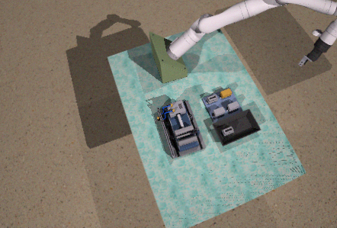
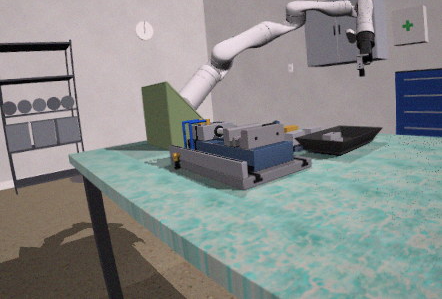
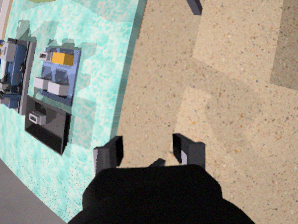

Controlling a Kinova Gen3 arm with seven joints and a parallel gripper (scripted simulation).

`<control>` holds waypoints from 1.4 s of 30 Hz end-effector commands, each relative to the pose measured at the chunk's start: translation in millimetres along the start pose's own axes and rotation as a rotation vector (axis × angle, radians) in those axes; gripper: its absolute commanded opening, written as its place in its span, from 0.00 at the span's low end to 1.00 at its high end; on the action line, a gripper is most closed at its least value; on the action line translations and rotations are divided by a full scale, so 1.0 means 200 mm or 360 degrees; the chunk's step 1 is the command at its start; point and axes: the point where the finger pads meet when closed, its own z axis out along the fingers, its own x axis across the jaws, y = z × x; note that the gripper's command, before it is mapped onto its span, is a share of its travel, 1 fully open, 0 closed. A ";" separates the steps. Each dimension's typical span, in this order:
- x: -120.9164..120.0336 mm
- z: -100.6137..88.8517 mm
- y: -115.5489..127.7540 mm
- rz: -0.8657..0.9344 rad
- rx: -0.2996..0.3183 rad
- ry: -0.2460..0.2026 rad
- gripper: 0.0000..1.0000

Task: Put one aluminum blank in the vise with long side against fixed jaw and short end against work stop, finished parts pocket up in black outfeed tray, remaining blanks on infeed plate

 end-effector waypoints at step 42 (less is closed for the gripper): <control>-1.51 1.01 -0.22 0.0296 0.0463 0.0548 1.00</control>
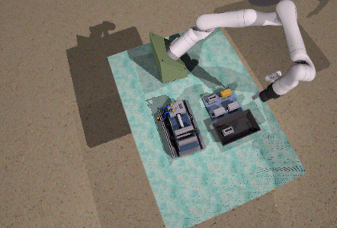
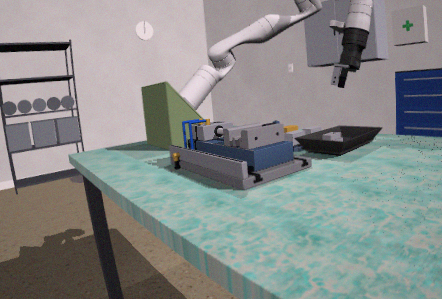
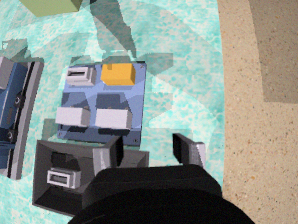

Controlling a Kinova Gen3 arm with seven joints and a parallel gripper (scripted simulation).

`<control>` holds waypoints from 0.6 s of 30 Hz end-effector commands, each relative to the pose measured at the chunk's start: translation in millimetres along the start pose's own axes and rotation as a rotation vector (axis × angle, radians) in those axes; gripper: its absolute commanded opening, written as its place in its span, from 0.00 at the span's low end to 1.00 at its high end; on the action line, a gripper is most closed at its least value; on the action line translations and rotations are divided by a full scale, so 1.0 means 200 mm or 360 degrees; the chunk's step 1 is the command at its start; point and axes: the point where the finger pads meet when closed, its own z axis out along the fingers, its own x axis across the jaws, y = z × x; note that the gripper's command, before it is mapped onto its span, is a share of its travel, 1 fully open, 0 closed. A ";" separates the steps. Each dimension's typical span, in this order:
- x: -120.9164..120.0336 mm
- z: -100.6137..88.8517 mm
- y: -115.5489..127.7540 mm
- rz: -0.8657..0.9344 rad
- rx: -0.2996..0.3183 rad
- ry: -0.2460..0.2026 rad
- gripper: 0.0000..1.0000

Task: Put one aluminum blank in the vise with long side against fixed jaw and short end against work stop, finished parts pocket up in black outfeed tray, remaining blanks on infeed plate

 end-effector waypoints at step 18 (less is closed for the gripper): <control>-0.35 0.03 -0.03 0.0124 -0.0106 0.0162 1.00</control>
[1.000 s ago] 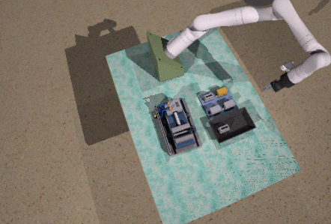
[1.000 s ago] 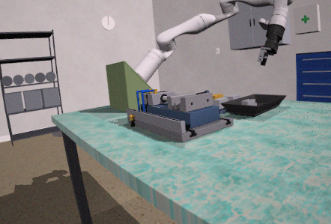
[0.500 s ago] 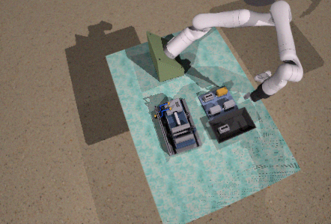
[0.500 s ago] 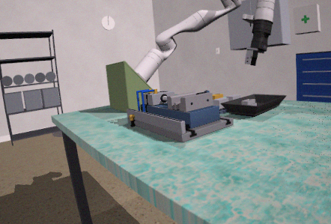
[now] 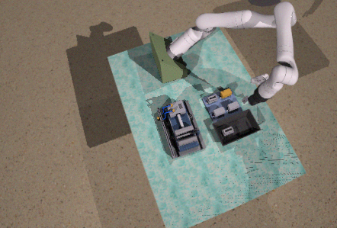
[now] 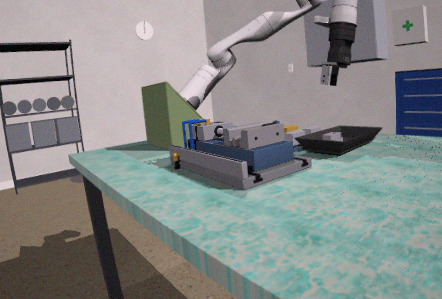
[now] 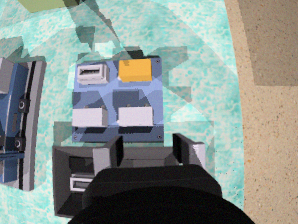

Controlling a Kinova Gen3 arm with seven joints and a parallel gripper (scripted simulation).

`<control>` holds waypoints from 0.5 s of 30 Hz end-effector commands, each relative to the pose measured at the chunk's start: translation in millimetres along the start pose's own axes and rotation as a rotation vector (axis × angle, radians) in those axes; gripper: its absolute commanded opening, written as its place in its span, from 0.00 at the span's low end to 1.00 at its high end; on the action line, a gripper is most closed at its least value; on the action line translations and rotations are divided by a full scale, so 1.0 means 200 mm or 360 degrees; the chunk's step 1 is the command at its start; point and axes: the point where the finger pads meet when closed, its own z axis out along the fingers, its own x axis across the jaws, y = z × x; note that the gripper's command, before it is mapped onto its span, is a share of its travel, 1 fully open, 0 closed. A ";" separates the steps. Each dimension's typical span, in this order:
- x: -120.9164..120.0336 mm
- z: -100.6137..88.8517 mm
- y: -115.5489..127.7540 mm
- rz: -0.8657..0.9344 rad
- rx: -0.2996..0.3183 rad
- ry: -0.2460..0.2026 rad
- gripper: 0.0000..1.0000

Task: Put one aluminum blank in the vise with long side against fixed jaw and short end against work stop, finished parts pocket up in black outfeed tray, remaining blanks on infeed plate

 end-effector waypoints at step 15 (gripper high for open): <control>-0.09 0.00 0.00 0.0019 -0.0044 0.0042 1.00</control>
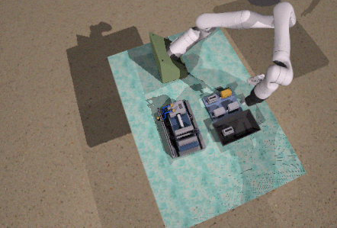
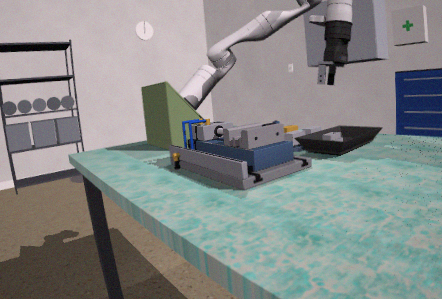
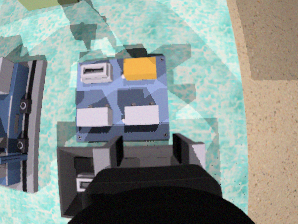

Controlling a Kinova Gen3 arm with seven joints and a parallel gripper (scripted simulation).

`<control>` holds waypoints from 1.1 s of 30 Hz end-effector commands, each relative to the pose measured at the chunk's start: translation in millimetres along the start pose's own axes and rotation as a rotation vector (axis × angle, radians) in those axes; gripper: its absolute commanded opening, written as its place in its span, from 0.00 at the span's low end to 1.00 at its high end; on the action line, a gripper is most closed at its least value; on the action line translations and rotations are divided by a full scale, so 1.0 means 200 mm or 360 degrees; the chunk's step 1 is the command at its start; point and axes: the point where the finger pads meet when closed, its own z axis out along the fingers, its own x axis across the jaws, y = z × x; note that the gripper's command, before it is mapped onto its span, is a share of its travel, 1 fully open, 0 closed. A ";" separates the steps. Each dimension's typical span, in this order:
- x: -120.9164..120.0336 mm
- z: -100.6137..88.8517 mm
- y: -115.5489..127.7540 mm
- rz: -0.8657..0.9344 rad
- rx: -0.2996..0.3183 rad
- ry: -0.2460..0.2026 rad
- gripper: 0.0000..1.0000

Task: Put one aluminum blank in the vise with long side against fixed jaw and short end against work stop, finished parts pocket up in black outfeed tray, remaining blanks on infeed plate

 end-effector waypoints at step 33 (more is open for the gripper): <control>-0.17 0.00 -0.01 0.0048 -0.0096 0.0083 1.00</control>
